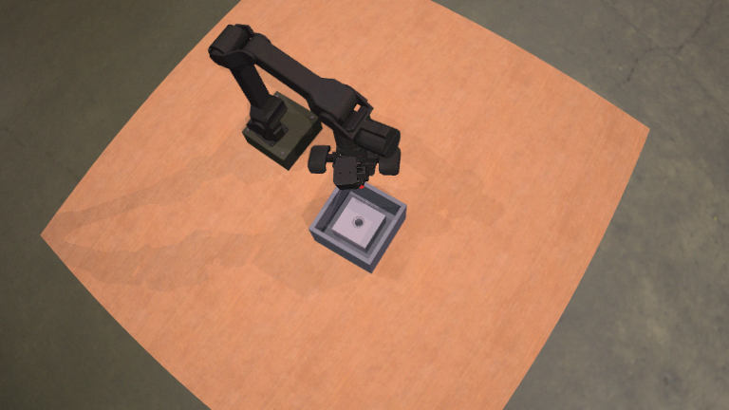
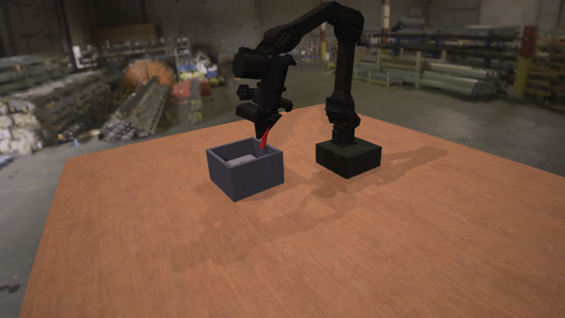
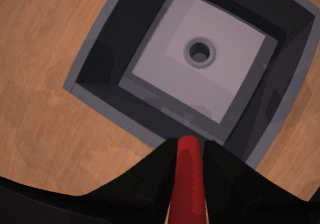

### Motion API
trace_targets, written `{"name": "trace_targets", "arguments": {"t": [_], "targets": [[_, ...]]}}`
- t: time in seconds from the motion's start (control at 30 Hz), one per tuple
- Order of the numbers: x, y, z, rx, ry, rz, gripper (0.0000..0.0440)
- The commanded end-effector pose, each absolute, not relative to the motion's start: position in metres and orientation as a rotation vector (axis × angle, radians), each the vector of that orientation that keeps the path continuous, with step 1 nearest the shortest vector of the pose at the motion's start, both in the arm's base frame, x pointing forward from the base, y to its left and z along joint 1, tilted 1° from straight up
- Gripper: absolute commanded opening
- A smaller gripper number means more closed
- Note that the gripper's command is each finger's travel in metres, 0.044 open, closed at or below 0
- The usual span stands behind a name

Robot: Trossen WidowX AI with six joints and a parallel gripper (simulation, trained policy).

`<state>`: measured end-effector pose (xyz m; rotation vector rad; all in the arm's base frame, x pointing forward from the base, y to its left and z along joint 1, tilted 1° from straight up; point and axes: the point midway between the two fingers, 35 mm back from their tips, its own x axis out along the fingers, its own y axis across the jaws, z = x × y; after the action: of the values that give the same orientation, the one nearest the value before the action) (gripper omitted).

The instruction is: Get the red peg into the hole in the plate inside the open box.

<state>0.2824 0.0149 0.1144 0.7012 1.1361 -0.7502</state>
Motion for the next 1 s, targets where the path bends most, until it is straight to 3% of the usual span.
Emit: {"name": "trace_targets", "arguments": {"t": [0.0,0.77,0.83,0.97], "targets": [[0.292,0.004,0.114,0.719,1.126,-0.760,0.0000],[0.323,-0.043,0.070,0.796,1.177,-0.831,0.0013],[0.324,-0.045,0.063,0.790,1.191,-0.834,0.0033],[0.324,-0.048,0.052,0.770,1.220,-0.834,0.0129]]}}
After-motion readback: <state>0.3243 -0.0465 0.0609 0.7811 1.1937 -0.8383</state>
